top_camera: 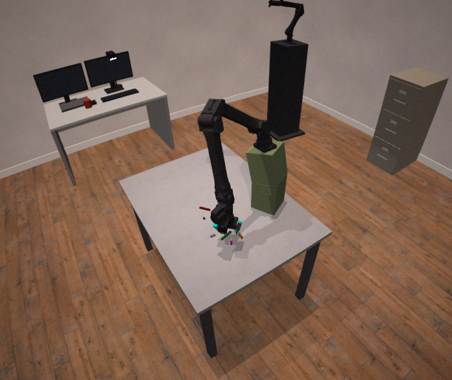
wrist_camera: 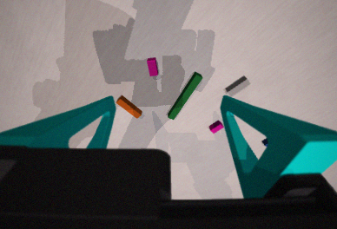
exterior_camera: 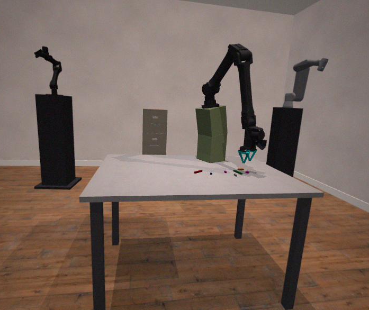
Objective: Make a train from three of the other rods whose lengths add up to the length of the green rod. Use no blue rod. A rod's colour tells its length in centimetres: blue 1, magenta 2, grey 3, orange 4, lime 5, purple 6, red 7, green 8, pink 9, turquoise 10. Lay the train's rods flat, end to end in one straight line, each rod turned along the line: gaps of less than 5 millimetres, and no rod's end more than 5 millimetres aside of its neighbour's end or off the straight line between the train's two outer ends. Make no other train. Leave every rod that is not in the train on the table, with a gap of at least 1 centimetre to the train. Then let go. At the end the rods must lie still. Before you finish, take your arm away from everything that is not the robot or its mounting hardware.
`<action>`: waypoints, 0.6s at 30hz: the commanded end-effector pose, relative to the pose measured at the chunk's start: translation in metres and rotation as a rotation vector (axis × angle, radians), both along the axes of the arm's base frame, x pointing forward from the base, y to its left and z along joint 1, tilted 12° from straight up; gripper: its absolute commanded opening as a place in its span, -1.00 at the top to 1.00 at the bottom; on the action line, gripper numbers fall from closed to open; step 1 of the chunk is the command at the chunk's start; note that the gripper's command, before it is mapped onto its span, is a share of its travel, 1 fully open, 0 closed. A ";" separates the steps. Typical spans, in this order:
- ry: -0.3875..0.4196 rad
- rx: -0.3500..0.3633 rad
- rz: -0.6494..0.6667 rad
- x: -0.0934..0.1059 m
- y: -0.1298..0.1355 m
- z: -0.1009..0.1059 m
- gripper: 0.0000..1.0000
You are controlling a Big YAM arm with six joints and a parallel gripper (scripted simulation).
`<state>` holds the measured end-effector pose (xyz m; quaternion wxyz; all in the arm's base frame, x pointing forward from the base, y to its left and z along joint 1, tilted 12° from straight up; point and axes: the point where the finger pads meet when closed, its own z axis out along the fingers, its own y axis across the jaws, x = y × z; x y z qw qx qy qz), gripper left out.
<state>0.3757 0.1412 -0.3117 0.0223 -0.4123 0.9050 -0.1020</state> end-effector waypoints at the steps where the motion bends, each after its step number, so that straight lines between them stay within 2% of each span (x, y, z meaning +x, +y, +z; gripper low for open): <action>1: 0.033 -0.016 0.057 -0.012 0.007 -0.008 -1.00; 2: 0.039 -0.019 0.057 -0.016 0.005 -0.008 -1.00; 3: 0.038 -0.023 0.114 -0.011 0.018 -0.011 -1.00; 5: 0.042 -0.026 0.145 -0.012 0.023 -0.013 -1.00; 6: 0.042 -0.026 0.145 -0.012 0.023 -0.013 0.53; 9: 0.042 -0.026 0.145 -0.012 0.023 -0.013 0.53; 11: 0.055 -0.031 0.117 -0.014 0.010 -0.013 0.53; 18: 0.052 -0.030 0.117 -0.013 0.011 -0.013 0.53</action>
